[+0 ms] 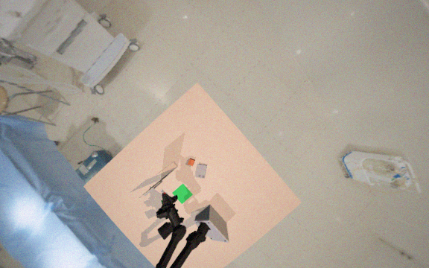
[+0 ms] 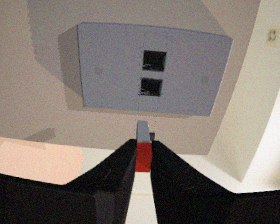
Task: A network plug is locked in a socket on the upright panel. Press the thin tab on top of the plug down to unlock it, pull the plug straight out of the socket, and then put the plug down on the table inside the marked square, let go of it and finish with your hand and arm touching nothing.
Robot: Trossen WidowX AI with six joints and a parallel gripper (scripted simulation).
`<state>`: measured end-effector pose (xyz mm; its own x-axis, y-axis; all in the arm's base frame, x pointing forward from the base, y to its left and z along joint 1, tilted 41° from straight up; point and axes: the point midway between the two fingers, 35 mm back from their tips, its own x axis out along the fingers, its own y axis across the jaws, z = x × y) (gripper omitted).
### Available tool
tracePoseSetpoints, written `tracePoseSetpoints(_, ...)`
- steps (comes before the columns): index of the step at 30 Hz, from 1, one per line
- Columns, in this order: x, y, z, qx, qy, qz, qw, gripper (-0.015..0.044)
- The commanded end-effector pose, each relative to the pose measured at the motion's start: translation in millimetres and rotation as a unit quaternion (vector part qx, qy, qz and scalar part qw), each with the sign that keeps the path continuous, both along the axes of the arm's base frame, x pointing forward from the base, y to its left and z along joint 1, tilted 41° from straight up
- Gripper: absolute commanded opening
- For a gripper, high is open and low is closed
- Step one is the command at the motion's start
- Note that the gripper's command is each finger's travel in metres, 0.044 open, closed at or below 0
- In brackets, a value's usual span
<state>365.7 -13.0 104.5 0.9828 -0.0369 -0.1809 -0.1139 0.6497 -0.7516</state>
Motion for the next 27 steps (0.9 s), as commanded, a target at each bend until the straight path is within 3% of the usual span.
tracePoseSetpoints(1,-3.4,-0.3,1.4,-0.001,-0.003,0.002,1.000,0.0000)
tracePoseSetpoints(27,-14.9,-6.9,-2.1,0.000,0.001,0.000,1.000,0.0000)
